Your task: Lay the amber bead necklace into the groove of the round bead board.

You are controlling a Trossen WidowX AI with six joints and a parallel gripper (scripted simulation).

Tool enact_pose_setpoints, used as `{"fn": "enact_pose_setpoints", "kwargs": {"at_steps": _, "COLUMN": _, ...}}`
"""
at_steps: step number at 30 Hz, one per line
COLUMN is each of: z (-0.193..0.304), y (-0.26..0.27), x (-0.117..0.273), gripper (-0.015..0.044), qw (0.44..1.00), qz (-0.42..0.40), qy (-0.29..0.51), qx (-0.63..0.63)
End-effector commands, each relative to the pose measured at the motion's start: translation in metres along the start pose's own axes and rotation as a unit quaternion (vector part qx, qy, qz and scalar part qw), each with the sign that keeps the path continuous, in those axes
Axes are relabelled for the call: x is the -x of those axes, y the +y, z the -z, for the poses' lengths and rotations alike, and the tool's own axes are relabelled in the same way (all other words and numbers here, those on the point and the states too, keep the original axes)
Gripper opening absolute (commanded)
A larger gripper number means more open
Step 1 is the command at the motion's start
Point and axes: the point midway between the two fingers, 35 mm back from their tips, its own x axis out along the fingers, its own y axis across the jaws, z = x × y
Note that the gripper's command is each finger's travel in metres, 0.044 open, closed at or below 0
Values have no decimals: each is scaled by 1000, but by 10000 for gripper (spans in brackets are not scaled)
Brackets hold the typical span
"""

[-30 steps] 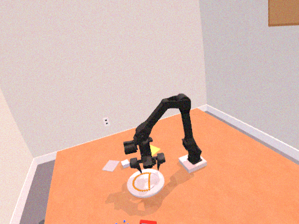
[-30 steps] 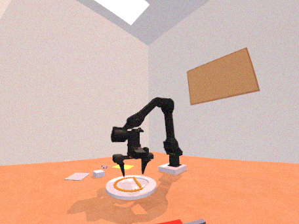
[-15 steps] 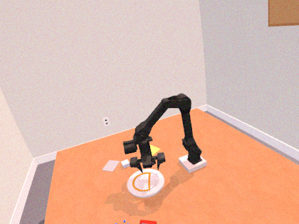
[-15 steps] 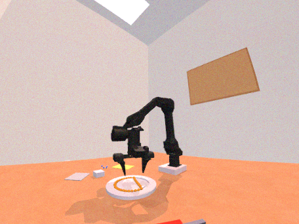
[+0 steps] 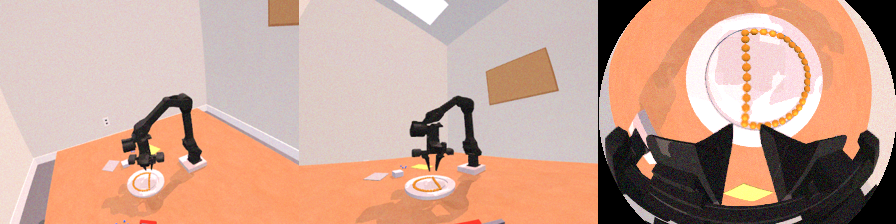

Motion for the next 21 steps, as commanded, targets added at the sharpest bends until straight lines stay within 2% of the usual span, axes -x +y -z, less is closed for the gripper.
{"fn": "enact_pose_setpoints", "kwargs": {"at_steps": 1, "z": 0, "y": 0, "x": 0, "gripper": 120, "qw": 1000, "qz": 1, "qy": 0, "qx": 0}}
{"fn": "enact_pose_setpoints", "kwargs": {"at_steps": 21, "z": -1, "y": 1, "x": -31, "gripper": 120, "qw": 1000, "qz": 0, "qy": 0, "qx": -5}}
